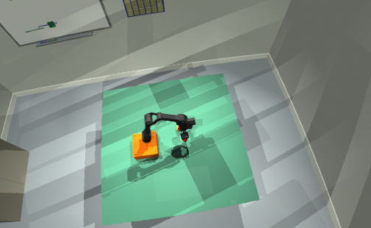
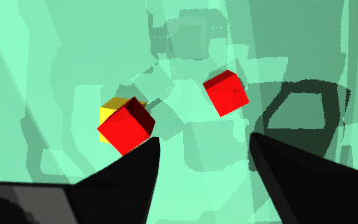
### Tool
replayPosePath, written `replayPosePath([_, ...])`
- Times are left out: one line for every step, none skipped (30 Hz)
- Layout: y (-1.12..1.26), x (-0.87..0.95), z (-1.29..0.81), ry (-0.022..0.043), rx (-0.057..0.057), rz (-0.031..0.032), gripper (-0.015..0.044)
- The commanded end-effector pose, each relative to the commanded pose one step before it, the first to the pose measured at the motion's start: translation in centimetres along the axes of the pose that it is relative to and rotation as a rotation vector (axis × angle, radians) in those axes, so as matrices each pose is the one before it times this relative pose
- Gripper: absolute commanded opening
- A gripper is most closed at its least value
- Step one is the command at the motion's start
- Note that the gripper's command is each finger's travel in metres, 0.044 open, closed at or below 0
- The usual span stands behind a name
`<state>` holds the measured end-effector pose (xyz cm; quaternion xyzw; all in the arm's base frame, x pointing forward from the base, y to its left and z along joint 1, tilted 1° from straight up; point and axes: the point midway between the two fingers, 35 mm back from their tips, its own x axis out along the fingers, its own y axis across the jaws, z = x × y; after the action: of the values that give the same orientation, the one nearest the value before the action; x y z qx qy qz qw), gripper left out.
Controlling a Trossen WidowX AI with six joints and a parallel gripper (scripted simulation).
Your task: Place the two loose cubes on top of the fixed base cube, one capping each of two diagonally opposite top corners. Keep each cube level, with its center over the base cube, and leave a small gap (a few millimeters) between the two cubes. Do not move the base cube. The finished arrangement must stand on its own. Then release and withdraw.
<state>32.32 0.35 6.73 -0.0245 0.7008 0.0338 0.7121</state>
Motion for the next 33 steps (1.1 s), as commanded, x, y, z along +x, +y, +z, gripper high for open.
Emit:
replayPosePath([-1.226,-0.679,0.333,-0.00732,-0.1769,-0.00449,0.0265])
replayPosePath([-0.297,-0.123,-0.027,-0.00025,-0.0459,-0.00005,0.0265])
replayPosePath([-0.295,-0.123,-0.044,-0.00025,-0.0459,-0.00006,0.0265])
replayPosePath([-0.292,-0.123,-0.061,-0.00025,-0.0459,-0.00008,0.0265])
replayPosePath([-0.289,-0.124,-0.078,-0.00024,-0.0459,-0.00009,0.0265])
replayPosePath([-0.284,-0.124,-0.094,-0.00024,-0.0459,-0.00011,0.0265])
replayPosePath([-0.229,-0.102,-0.091,-0.00019,-0.0378,-0.00010,0.0265])
replayPosePath([-0.135,-0.061,-0.061,-0.00011,-0.0227,-0.00006,0.0265])
replayPosePath([-0.045,-0.020,-0.021,-0.00004,-0.0076,-0.00002,0.0265])
replayPosePath([0.000,0.000,0.000,0.00000,0.0000,0.00000,0.0265])
replayPosePath([0.000,0.000,0.000,0.00000,0.0000,0.00000,0.0265])
replayPosePath([0.000,0.000,0.000,0.00000,0.0000,0.00000,0.0265])
replayPosePath([0.000,0.000,0.000,0.00000,0.0000,0.00000,0.0265])
replayPosePath([0.000,0.000,0.000,0.00000,0.0000,0.00000,0.0265])
replayPosePath([-0.011,0.170,0.014,-0.00001,0.0000,0.00000,0.0265])
replayPosePath([-0.028,0.510,0.037,-0.00002,0.0000,-0.00001,0.0265])
replayPosePath([-0.035,0.848,0.046,-0.00002,0.0000,-0.00001,0.0265])
replayPosePath([-0.022,1.082,0.029,0.00000,0.0000,0.00001,0.0265])
replayPosePath([0.003,1.083,-0.004,0.00003,0.0000,0.00004,0.0265])
replayPosePath([0.028,1.064,-0.037,0.00006,0.0000,0.00006,0.0265])
replayPosePath([0.039,0.822,-0.051,0.00007,0.0000,0.00006,0.0265])
replayPosePath([0.030,0.489,-0.040,0.00005,0.0000,0.00004,0.0265])
replayPosePath([0.011,0.162,-0.015,0.00002,0.0000,0.00002,0.0265])
replayPosePath([0.000,0.000,0.000,0.00000,0.0000,0.00000,0.0265])
replayPosePath([0.000,0.000,0.000,0.00000,0.0000,0.00000,0.0265])
replayPosePath([-0.001,0.084,0.001,0.00000,0.0000,0.00000,0.0265])
replayPosePath([-0.002,0.252,0.003,0.00001,0.0000,0.00001,0.0265])
replayPosePath([0.000,0.419,0.000,0.00001,0.0000,0.00002,0.0265])
replayPosePath([0.003,0.418,-0.004,0.00002,0.0000,0.00002,0.0265])
replayPosePath([0.004,0.250,-0.005,0.00001,0.0000,0.00001,0.0265])
replayPosePath([0.002,0.083,-0.002,0.00000,0.0000,0.00000,0.0265])
replayPosePath([0.000,0.000,0.000,0.00000,0.0000,0.00000,0.0265])
replayPosePath([-0.001,0.027,0.001,0.00000,0.0000,0.00000,0.0265])
